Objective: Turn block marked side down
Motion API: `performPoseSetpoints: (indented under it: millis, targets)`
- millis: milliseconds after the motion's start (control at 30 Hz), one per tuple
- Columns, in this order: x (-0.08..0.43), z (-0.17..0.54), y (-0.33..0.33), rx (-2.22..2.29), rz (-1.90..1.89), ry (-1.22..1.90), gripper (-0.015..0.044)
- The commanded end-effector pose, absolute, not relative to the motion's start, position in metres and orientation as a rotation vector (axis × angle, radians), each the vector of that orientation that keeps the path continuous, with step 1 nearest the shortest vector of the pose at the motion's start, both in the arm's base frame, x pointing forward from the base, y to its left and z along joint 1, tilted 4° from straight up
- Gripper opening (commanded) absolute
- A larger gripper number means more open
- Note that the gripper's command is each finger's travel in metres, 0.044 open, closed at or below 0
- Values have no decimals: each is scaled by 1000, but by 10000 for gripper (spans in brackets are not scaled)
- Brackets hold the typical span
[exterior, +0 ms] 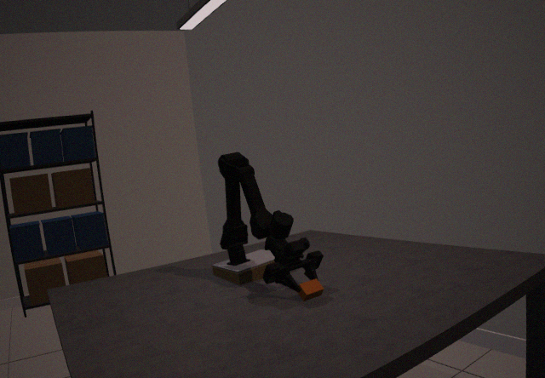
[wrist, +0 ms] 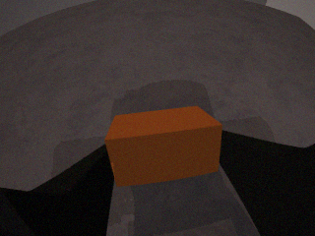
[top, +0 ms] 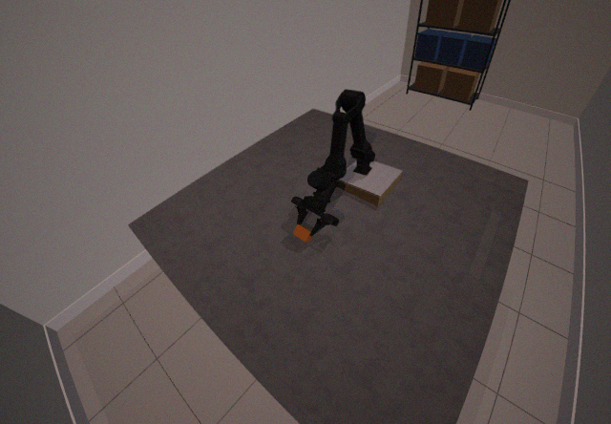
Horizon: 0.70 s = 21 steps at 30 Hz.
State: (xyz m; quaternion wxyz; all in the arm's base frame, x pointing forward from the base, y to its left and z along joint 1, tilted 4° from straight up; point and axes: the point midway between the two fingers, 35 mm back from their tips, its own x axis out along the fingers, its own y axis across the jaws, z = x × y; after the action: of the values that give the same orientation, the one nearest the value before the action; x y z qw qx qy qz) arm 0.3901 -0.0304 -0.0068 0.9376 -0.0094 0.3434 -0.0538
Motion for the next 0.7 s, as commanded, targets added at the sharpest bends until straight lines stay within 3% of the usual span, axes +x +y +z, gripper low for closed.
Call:
performPoseSetpoints:
  millis: [0, 667]
  targets:
    - [381, -20, -30, -25, -103, 672, 0]
    - [363, -12, -30, -41, -100, 437, 0]
